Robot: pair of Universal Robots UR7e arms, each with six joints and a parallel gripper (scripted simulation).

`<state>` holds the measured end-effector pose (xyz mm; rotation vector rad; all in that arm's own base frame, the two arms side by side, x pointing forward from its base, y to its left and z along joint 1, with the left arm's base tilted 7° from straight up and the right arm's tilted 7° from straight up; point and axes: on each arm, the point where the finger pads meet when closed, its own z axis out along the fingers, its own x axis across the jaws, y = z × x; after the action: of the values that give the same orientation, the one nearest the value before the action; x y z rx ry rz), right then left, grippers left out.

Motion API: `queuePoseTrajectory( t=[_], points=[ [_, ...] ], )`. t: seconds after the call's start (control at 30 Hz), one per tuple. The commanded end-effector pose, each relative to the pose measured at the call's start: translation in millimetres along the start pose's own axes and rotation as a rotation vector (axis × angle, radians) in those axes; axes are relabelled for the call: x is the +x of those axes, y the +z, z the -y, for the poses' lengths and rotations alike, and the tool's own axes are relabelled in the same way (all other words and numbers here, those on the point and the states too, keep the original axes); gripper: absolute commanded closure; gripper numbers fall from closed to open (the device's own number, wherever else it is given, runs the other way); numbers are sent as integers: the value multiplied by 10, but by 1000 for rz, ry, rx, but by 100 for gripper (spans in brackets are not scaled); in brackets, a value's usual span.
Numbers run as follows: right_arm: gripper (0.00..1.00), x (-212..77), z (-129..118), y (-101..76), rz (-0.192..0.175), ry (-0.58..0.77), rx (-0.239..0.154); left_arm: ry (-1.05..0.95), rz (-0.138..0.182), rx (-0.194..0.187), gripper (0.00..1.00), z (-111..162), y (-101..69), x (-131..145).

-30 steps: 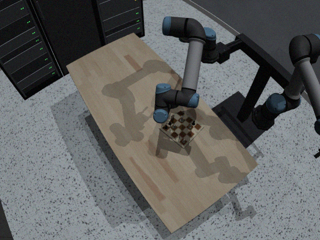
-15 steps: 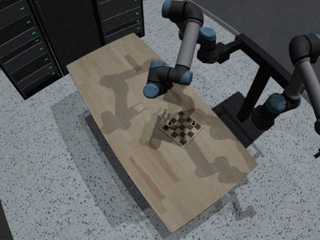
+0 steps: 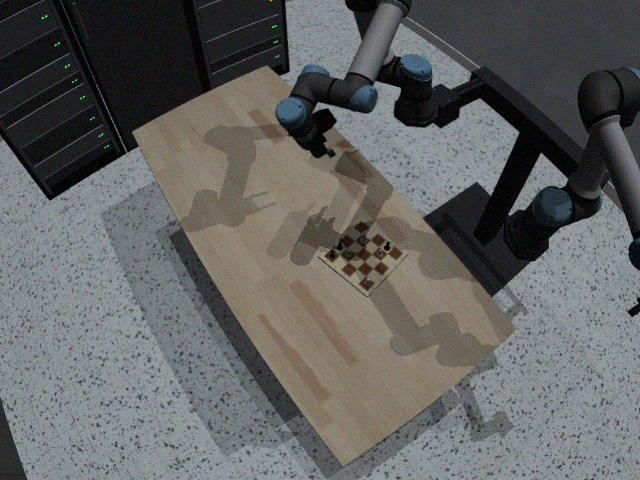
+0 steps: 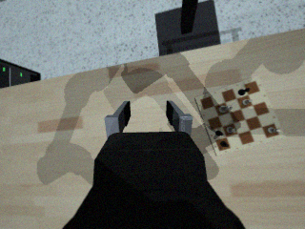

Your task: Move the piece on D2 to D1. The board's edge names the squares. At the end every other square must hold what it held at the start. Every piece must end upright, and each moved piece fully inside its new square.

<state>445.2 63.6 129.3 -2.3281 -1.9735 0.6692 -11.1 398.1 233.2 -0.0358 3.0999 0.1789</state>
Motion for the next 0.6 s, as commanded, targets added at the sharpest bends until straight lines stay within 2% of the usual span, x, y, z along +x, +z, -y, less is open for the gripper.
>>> queuePoseTrajectory(
  t=[0.0,0.1,0.17,0.37,0.4,0.57],
  points=[
    [0,-295,129,-125,-125,-58,-97,0,0,-1,0,-3,-4,-1],
    [0,-460,212,-167,-183,-89,-158,0,0,-1,0,-3,-4,-1],
    [0,-460,212,-167,-183,-89,-158,0,0,-1,0,-3,-4,-1],
    [0,-797,403,-224,-290,-156,-308,0,0,-1,0,-3,-4,-1],
    [0,-812,412,-225,-297,-158,-316,0,0,-1,0,-3,-4,-1],
    [0,-398,90,-73,-412,-12,-219,0,0,-1,0,-3,-4,-1]
  ],
)
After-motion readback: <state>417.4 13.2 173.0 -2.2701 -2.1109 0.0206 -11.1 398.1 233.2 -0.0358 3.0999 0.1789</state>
